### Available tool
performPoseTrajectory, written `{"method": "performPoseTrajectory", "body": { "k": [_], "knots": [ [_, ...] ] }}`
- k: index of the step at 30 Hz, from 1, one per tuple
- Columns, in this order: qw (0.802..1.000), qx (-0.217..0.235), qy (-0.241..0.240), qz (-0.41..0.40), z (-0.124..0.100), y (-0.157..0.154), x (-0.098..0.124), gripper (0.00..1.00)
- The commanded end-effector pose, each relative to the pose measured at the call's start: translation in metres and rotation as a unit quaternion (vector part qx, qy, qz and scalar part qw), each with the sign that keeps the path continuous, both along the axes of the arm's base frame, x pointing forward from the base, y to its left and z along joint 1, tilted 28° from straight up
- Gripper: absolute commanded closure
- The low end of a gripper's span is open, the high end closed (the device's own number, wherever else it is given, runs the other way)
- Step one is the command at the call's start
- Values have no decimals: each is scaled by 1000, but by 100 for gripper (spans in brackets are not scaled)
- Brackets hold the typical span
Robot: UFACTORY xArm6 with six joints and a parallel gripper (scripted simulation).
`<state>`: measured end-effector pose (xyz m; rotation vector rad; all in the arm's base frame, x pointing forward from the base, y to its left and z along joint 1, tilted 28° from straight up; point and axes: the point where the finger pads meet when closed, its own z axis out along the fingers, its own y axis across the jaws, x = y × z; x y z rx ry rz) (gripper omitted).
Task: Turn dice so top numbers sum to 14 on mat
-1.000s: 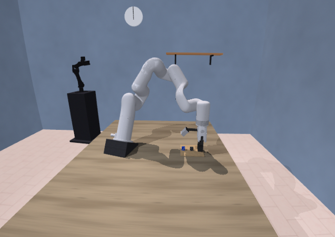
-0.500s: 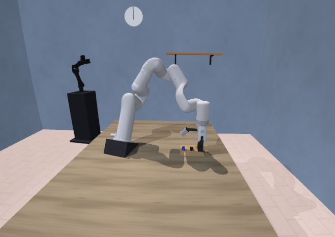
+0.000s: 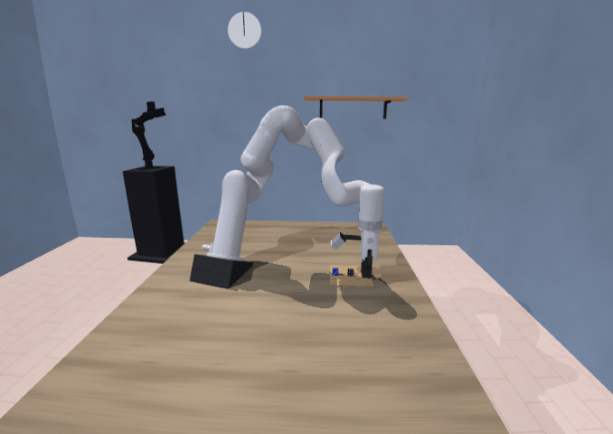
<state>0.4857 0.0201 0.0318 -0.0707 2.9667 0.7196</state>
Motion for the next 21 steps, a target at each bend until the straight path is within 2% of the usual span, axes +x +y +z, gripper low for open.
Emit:
{"method": "performPoseTrajectory", "body": {
  "k": [1, 3, 4, 16, 21],
  "knots": [
    [1000, 0, -2, -1, 1, -1, 1, 68],
    [1000, 0, -2, -1, 1, -1, 1, 68],
    [1000, 0, -2, -1, 1, -1, 1, 64],
    [1000, 0, -2, -1, 2, -1, 1, 64],
    [1000, 0, -2, -1, 8, -4, 1, 64]
  ]
}}
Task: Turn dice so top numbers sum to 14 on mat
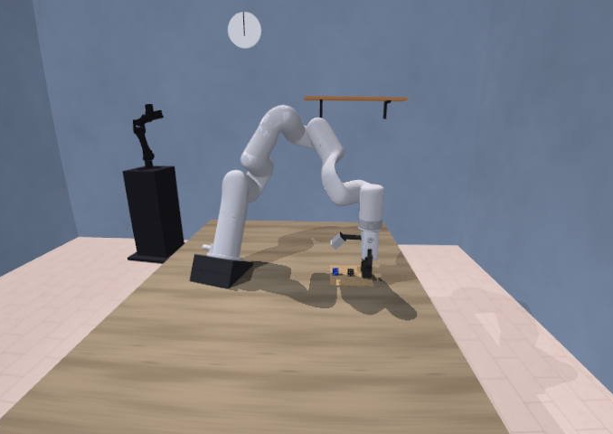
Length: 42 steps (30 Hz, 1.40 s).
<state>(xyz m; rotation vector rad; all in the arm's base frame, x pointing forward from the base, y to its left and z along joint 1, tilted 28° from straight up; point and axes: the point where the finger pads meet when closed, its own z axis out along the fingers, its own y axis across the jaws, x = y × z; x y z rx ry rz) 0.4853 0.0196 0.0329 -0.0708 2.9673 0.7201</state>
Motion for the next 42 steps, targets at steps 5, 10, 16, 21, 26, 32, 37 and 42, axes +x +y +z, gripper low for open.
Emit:
{"method": "performPoseTrajectory", "body": {
  "k": [5, 10, 16, 21, 26, 32, 37, 42],
  "knots": [
    [1000, 0, -2, -1, 18, -9, 0, 64],
    [1000, 0, -2, -1, 42, -22, -2, 64],
    [1000, 0, -2, -1, 68, -35, -4, 64],
    [1000, 0, -2, -1, 76, -39, -5, 64],
    [1000, 0, -2, -1, 80, -41, -5, 64],
    [1000, 0, -2, -1, 80, -41, -5, 0],
    [1000, 0, -2, -1, 80, -41, -5, 0],
    [1000, 0, -2, -1, 80, -41, -5, 0]
  ]
}}
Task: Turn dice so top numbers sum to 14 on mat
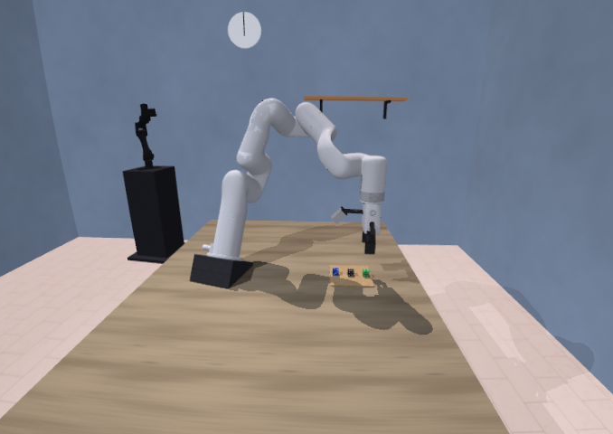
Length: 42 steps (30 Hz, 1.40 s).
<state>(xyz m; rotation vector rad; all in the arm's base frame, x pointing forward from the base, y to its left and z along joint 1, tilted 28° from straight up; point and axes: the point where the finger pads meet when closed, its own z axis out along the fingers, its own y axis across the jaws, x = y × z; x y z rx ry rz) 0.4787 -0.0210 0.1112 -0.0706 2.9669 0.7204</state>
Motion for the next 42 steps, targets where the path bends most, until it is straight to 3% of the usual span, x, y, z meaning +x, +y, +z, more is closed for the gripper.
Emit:
{"method": "performPoseTrajectory", "body": {
  "k": [1, 13, 27, 42],
  "knots": [
    [1000, -1, -2, -1, 2, -1, 1, 0],
    [1000, -1, -2, -1, 6, -3, 1, 0],
    [1000, -1, -2, -1, 60, -31, -4, 0],
    [1000, -1, -2, -1, 75, -39, -5, 0]
  ]
}}
